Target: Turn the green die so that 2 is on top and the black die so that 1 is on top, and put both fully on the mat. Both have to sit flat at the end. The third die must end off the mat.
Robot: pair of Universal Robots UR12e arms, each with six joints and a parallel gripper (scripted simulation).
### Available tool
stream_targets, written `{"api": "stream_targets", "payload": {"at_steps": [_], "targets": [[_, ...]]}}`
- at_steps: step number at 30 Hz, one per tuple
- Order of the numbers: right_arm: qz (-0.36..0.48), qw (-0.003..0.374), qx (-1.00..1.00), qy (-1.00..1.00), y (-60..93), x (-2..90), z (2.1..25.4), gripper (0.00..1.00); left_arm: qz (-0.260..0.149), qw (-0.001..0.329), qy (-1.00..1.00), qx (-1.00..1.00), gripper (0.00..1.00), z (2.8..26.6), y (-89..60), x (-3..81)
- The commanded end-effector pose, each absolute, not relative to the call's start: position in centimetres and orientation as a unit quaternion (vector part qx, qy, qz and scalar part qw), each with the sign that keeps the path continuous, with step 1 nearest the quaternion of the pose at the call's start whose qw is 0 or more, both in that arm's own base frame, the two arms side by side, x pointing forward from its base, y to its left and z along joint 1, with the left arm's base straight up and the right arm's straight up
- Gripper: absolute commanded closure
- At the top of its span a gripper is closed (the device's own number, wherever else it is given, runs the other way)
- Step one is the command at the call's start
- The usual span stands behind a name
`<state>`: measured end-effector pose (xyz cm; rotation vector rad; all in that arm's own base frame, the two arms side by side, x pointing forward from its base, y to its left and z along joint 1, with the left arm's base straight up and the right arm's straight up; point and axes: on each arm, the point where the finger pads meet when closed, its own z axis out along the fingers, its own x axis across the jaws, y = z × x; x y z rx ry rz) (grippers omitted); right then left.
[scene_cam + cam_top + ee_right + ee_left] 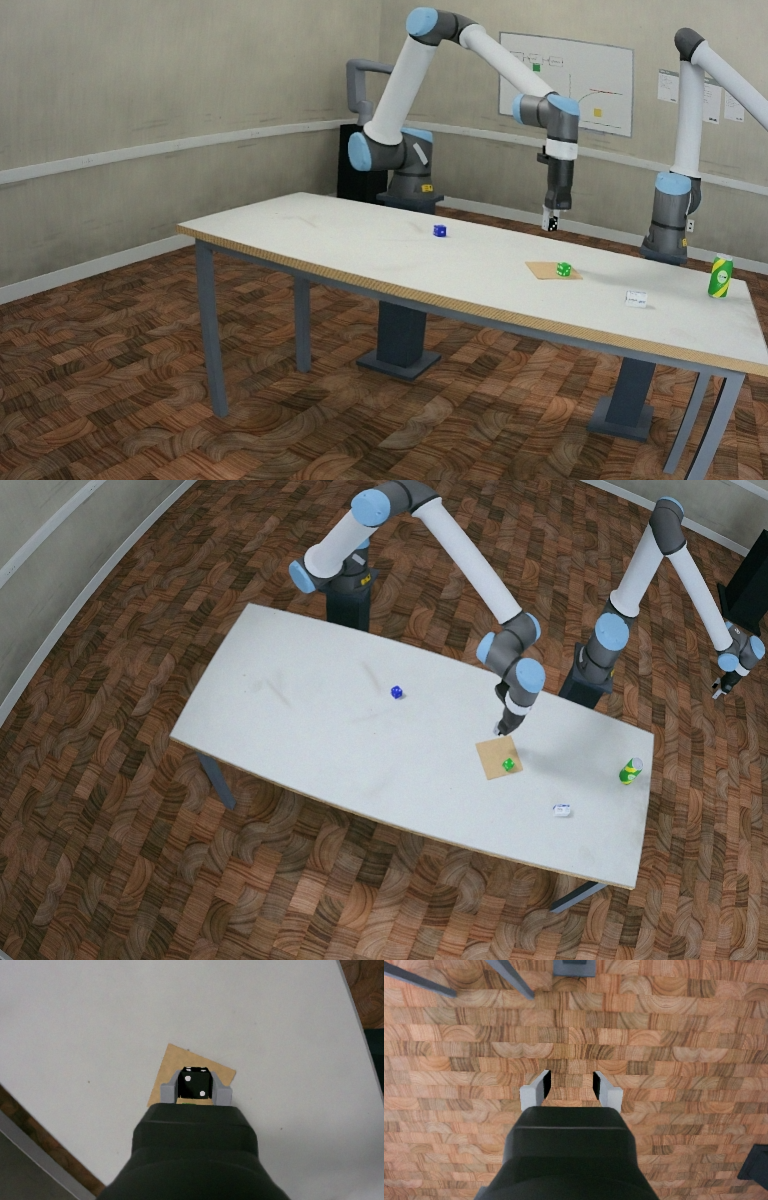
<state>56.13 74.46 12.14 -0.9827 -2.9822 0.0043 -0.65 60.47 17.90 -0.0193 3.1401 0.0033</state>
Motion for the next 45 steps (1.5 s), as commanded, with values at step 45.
{"api": "stream_targets", "payload": {"at_steps": [45], "targets": [[0.000,0.000,-0.321,-0.947,74.3,56.8,3.0,0.43,0.000,0.000,1.000,-0.007,0.00,17.7,60.4,-0.9]]}}
